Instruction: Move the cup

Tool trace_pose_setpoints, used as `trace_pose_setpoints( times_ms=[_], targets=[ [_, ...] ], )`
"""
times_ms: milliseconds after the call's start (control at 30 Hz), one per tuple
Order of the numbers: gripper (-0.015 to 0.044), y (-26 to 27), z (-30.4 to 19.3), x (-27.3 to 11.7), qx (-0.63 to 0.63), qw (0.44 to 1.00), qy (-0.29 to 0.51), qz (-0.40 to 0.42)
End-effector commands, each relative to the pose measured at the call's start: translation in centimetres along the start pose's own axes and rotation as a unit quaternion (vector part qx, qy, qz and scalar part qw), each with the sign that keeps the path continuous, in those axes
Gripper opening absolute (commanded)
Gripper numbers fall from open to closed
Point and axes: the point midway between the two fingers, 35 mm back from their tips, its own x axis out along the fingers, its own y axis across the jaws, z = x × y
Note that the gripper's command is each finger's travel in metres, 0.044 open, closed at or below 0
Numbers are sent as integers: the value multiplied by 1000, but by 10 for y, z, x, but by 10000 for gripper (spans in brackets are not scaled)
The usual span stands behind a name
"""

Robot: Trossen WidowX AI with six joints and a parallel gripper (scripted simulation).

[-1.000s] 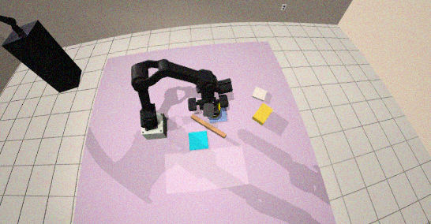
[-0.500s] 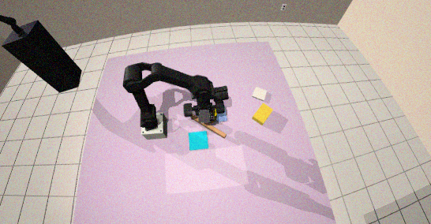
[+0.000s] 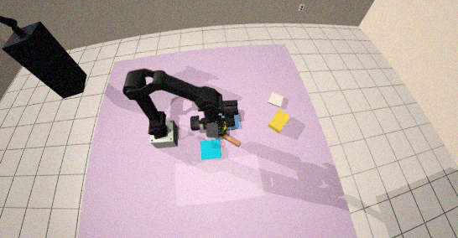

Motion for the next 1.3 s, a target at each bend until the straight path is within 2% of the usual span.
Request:
trace_pose_setpoints(
  times_ms=[0, 1267],
  targets=[
    [0, -5, 8, -2, -1, 1000, 1, 4],
    [0, -48, 63, -5, -1, 1000, -1, 3]
  ],
)
